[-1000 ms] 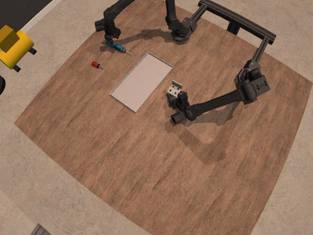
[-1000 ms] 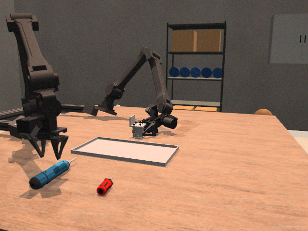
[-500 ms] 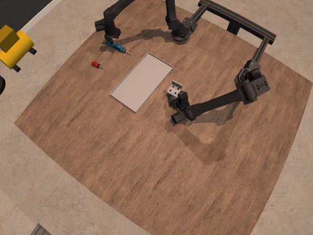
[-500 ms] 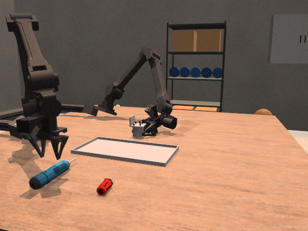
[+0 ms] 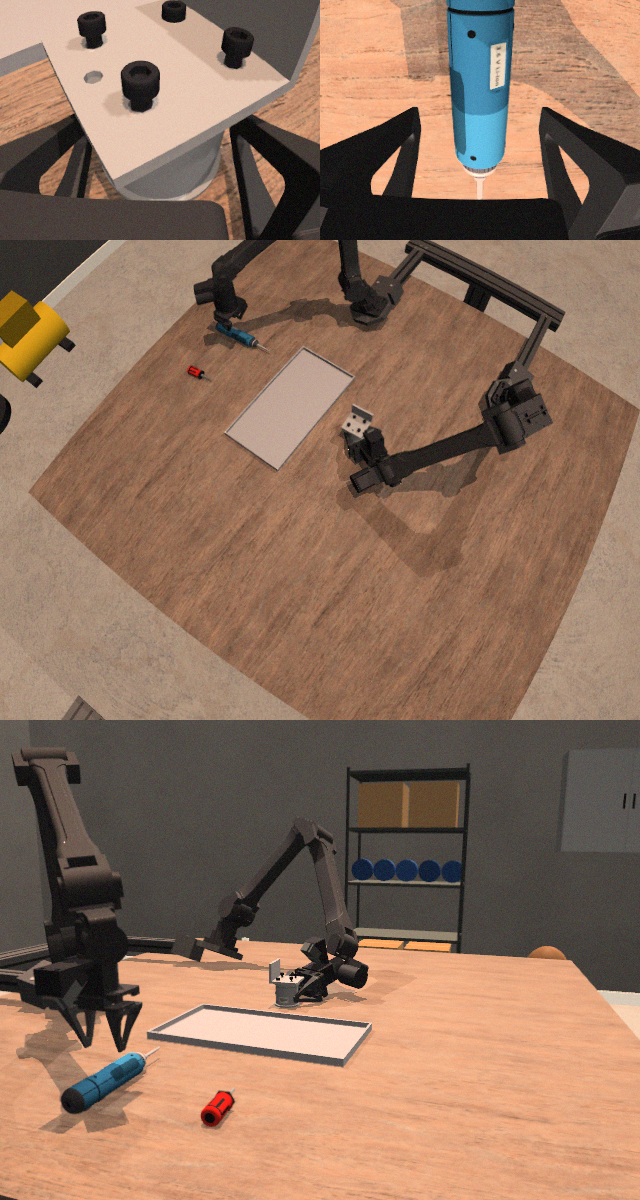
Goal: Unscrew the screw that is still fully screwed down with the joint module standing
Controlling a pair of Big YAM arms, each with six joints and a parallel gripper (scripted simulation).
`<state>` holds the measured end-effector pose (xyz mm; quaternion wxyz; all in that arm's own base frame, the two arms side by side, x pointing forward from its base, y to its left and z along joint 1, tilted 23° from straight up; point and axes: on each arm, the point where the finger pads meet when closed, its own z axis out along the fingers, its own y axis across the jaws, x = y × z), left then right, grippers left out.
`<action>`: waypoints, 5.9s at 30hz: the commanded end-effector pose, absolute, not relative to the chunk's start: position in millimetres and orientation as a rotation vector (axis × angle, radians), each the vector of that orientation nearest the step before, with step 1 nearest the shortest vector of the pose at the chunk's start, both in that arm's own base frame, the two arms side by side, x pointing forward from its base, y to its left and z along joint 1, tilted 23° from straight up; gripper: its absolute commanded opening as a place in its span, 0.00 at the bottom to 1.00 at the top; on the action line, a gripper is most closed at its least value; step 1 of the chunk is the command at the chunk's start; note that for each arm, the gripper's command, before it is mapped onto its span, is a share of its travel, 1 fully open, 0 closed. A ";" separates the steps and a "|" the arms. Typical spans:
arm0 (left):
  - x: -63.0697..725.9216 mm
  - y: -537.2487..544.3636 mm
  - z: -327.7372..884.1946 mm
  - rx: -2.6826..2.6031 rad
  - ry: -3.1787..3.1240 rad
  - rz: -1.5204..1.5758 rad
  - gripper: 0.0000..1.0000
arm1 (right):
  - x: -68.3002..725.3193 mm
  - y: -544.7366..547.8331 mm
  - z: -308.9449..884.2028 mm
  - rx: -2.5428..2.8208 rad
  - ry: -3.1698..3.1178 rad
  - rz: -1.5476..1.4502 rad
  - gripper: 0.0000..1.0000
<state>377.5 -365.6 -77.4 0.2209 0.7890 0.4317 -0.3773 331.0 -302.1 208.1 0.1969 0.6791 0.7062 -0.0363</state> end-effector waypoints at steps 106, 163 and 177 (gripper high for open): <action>383.8 -369.9 -71.9 2.178 1.176 -1.028 0.59 | 334.8 -316.0 190.4 1.898 1.970 -0.107 0.65; 383.8 -369.9 -71.9 2.178 1.176 -1.028 0.59 | 351.5 -328.9 170.4 1.876 1.948 -0.100 0.65; 383.8 -369.9 -71.9 2.178 1.176 -1.028 0.59 | 350.9 -328.8 169.2 1.876 1.950 -0.099 0.65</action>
